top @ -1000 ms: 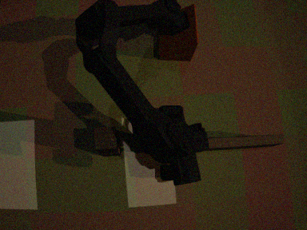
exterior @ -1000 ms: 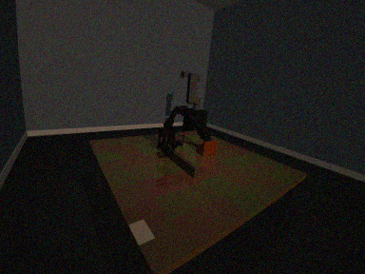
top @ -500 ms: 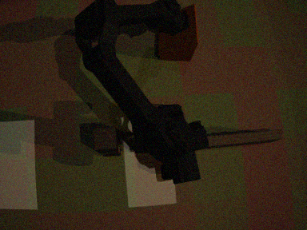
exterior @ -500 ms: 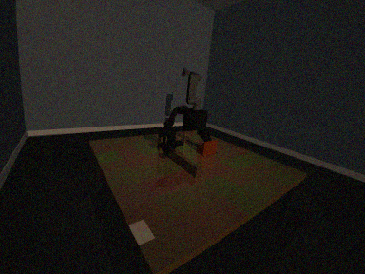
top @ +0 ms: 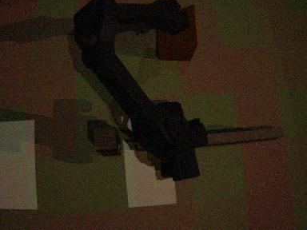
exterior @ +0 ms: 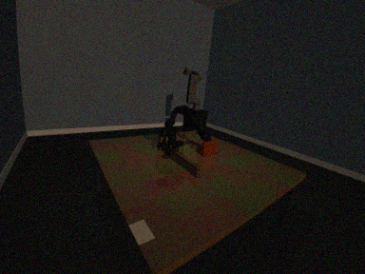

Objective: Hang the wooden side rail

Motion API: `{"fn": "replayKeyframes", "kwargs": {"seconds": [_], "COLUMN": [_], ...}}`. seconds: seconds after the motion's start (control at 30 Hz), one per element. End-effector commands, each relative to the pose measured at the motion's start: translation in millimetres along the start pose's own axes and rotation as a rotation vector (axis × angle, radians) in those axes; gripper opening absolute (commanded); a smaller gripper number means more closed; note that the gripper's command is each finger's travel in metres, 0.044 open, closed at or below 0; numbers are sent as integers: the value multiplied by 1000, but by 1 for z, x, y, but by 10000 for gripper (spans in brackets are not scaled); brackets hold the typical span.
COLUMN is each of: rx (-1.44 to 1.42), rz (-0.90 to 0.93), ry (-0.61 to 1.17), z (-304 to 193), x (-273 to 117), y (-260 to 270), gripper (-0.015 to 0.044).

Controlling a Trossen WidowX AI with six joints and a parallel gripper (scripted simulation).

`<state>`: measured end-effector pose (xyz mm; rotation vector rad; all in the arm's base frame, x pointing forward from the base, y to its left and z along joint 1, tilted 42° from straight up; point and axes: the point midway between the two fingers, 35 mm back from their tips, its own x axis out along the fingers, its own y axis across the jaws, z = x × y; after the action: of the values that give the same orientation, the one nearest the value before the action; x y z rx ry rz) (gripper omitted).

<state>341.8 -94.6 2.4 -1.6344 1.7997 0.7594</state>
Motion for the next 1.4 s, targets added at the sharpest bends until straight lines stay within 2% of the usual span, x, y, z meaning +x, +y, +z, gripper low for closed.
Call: {"fn": "replayKeyframes", "kwargs": {"seconds": [0.0, 1.37], "rx": [-22, -22], "rz": [6, 6], "ry": [5, 5], "z": [1, 0], "x": [0, -5], "y": [6, 2], "gripper": [0, 0]}}
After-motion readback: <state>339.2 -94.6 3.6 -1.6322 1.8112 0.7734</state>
